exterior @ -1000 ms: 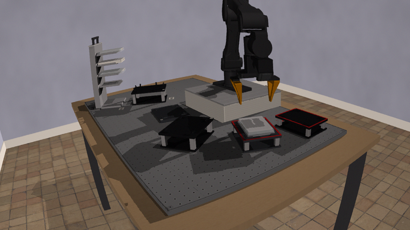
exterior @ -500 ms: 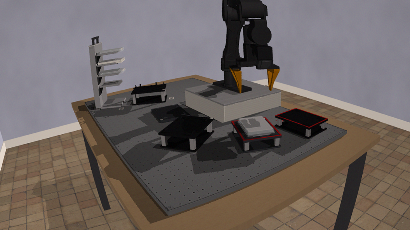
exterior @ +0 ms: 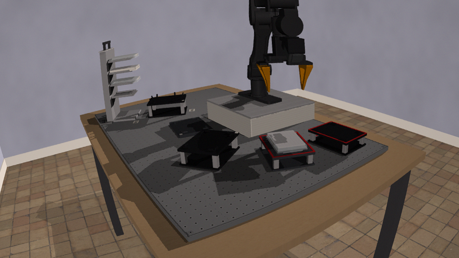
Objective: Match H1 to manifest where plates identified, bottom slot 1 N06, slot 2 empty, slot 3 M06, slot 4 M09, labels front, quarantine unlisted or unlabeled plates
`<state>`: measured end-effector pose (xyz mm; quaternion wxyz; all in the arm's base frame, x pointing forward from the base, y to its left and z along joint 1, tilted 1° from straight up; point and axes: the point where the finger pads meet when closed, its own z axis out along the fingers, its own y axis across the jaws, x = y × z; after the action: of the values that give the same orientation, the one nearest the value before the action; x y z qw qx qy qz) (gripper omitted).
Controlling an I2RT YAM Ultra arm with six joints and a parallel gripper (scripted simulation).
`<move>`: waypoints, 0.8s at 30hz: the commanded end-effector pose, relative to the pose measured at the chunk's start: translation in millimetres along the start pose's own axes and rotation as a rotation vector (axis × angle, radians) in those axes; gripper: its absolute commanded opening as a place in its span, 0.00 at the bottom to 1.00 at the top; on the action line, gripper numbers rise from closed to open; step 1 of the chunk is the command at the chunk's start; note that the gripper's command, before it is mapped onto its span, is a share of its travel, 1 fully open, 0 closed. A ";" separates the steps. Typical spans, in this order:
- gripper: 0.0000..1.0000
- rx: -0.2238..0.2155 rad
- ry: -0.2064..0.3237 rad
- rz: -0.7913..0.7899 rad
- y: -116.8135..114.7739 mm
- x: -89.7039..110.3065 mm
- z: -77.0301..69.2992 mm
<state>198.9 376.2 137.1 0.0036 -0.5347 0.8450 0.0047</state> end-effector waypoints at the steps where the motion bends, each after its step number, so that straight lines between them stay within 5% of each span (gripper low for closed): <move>1: 1.00 0.002 -0.043 0.005 -2.8 -8.6 -16.9; 3: 1.00 0.004 -0.075 0.005 -3.2 -14.5 -24.7; 4: 1.00 0.000 0.001 0.001 -0.3 2.8 -22.5; 16: 1.00 0.000 0.000 0.001 -0.3 2.8 -49.1; 24: 1.00 0.000 0.000 0.001 -0.3 2.8 -49.1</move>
<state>198.2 374.9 170.8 0.0336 -0.5343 0.8443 0.0218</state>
